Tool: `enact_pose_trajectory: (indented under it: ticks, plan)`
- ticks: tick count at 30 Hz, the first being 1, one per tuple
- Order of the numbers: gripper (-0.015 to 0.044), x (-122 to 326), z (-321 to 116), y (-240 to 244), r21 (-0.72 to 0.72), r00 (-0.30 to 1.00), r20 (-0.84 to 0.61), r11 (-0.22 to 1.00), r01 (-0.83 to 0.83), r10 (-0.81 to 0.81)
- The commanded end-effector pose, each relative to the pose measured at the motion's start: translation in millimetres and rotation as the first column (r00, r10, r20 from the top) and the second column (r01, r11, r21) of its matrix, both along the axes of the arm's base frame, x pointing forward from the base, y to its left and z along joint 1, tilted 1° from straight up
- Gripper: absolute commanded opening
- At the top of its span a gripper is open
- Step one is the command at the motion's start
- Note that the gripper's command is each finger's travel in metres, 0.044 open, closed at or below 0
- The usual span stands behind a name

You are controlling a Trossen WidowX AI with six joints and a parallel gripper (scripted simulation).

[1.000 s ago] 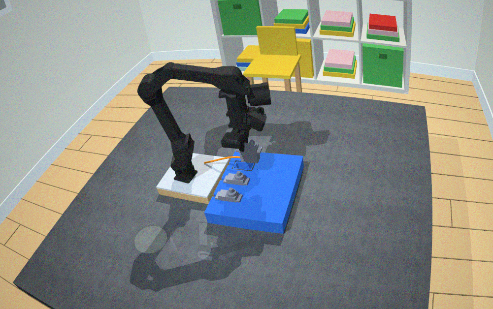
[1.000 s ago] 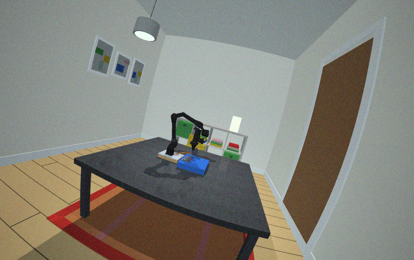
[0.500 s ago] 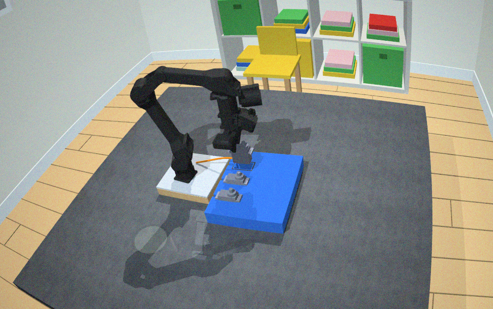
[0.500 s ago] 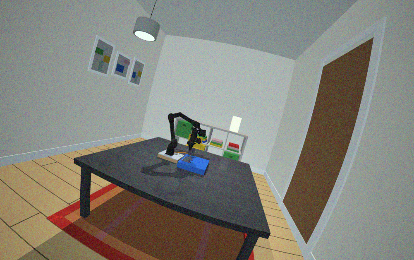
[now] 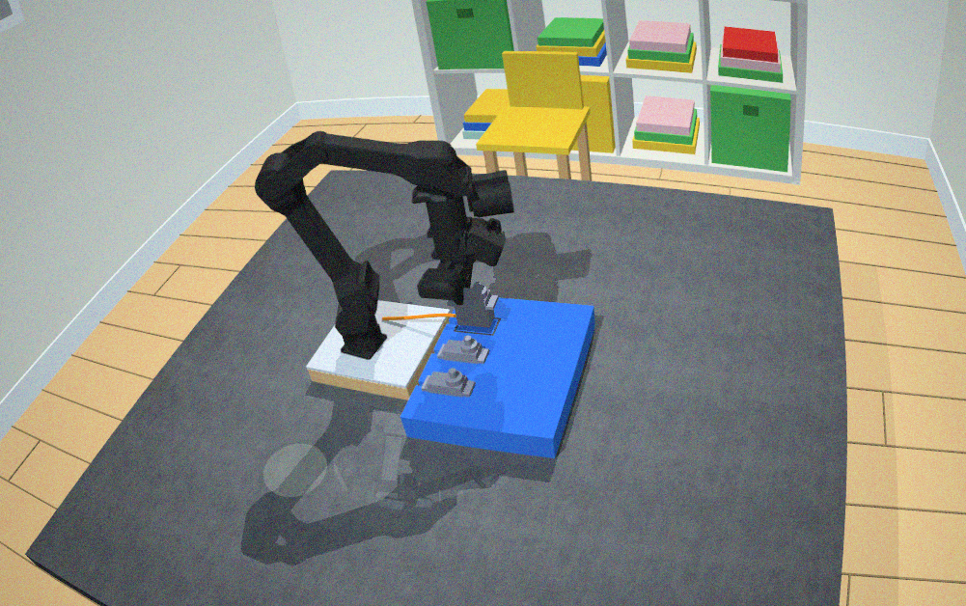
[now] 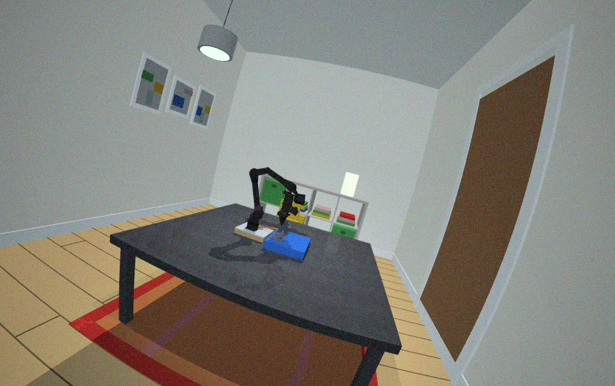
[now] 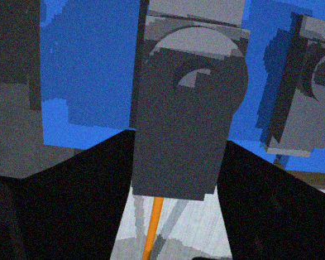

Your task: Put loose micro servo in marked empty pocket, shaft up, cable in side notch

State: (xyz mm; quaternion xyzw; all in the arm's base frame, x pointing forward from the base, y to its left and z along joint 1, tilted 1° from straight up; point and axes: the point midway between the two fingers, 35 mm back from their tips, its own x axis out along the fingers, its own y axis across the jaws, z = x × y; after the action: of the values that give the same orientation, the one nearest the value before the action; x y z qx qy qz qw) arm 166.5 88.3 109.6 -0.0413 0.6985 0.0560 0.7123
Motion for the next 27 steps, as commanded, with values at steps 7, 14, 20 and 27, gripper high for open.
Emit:
enact_pose_trajectory:
  ticks: [7,14,20,27]
  plan:
    - [0.0,0.8,-3.4,0.0,-0.002,1.0,0.003,1.0,0.005,-0.005]
    - [0.0,1.0,-10.4,0.1,-0.002,1.0,0.003,1.0,0.005,-0.005]
    - [0.0,1.1,-16.4,0.2,-0.002,1.0,0.003,1.0,0.005,-0.005]
    - [0.0,1.2,-23.4,0.4,-0.002,1.0,0.003,1.0,0.005,-0.005]
